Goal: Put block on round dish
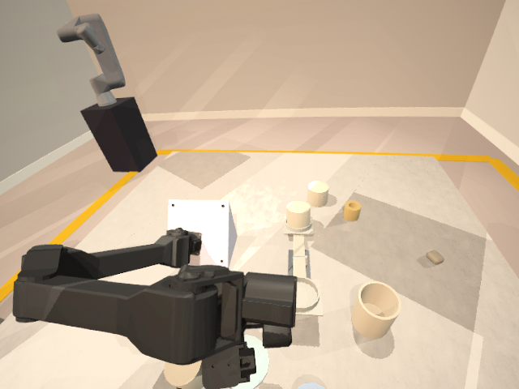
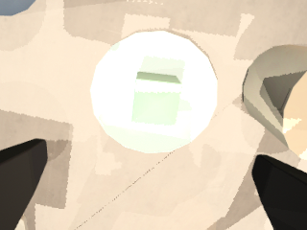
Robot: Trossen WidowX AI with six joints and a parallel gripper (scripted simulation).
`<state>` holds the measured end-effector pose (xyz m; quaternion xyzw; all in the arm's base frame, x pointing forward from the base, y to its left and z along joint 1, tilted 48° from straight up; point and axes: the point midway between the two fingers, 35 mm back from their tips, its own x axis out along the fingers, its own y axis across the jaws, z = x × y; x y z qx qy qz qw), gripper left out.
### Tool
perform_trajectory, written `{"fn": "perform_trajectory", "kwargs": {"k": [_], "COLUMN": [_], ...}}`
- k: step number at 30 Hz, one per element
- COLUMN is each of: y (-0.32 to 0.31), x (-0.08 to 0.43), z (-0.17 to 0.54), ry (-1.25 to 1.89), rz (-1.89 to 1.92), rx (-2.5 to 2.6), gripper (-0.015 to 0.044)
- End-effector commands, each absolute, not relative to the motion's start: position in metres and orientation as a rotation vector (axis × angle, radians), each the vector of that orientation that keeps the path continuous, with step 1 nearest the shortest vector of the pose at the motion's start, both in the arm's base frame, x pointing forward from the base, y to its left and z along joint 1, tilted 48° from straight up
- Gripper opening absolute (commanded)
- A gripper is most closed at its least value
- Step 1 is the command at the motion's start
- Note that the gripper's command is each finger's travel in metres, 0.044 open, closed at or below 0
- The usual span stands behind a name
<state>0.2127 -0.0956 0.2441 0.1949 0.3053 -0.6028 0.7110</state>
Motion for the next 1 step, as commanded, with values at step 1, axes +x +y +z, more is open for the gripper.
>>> {"fn": "perform_trajectory", "kwargs": {"k": [1], "y": [-0.0889], "x": [0.2124], "z": [0.2509], "ry": [0.678], "rz": [-1.342], "rx": [0.424], "gripper": [0.044]}}
